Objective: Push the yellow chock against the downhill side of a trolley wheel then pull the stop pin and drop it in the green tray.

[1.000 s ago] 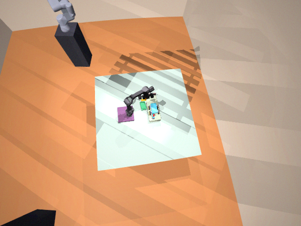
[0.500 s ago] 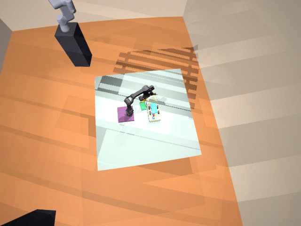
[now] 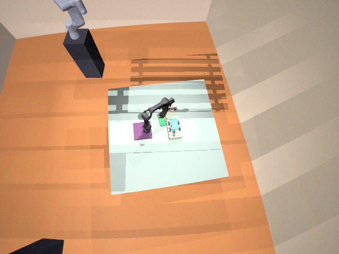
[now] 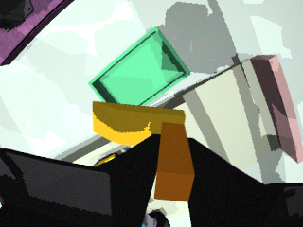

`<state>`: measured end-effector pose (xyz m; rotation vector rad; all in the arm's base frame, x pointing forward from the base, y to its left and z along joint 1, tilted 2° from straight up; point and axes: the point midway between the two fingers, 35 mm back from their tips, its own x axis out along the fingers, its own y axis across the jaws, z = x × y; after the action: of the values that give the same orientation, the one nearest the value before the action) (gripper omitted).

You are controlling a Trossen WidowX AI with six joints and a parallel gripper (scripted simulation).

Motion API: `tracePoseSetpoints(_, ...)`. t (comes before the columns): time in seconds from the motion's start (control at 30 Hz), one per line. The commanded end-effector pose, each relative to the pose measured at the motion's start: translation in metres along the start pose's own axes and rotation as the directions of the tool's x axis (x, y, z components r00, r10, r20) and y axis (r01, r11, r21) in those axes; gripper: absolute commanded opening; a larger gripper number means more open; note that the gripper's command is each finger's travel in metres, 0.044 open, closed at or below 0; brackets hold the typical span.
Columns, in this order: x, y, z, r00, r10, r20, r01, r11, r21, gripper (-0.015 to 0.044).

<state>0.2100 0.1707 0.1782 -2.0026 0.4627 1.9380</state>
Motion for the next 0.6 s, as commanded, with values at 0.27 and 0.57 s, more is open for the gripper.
tracePoseSetpoints(0.27,0.0016,-0.0012,0.0003,0.999,0.032,-0.023,-0.039,0.902,-0.430,0.0000)
tracePoseSetpoints(0.57,0.0015,-0.0015,0.0006,0.999,0.040,-0.031,-0.051,0.819,-0.572,0.0000)
